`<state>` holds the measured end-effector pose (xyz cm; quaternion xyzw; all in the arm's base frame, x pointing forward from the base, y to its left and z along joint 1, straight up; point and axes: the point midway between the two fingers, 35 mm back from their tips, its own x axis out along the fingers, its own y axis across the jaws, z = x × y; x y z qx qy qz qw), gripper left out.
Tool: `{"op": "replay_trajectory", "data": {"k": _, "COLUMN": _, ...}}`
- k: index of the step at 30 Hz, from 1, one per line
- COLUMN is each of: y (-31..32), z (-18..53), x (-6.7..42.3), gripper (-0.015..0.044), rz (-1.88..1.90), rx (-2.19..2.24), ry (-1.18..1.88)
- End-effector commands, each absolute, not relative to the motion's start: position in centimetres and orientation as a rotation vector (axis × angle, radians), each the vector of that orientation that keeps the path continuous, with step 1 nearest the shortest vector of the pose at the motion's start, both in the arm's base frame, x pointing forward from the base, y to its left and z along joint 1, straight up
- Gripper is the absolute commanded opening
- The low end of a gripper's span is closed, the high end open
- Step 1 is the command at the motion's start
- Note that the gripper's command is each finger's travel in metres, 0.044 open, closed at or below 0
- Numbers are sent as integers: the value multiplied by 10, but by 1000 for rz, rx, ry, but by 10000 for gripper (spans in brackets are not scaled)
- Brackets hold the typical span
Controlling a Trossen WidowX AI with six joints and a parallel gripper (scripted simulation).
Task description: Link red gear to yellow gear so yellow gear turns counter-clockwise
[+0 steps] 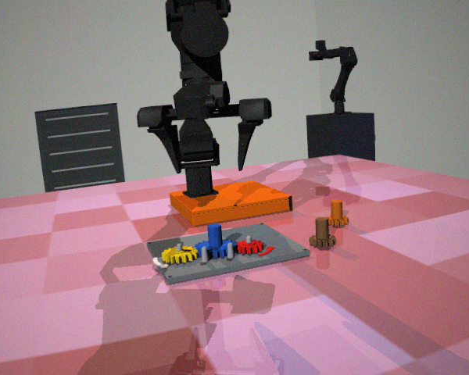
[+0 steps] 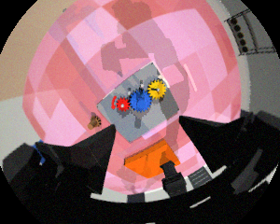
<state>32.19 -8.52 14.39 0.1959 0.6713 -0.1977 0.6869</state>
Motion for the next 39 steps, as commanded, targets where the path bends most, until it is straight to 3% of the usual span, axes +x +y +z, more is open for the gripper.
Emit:
{"op": "replay_trajectory", "data": {"k": 1, "y": -85, "z": 146, "x": 323, "gripper": 440, "rz": -442, "rx": 439, "ry": 1499}}
{"op": "replay_trajectory", "data": {"k": 8, "y": -75, "z": 147, "x": 325, "gripper": 440, "rz": -441, "rx": 440, "ry": 1499}}
{"op": "replay_trajectory", "data": {"k": 16, "y": 52, "z": 161, "x": 322, "gripper": 440, "rz": -431, "rx": 450, "ry": 1502}}
{"op": "replay_trajectory", "data": {"k": 29, "y": 223, "z": 184, "x": 221, "gripper": 440, "rz": -421, "rx": 462, "ry": 1518}}
{"op": "replay_trajectory", "data": {"k": 39, "y": 230, "z": 185, "x": 213, "gripper": 440, "rz": -421, "rx": 463, "ry": 1519}}
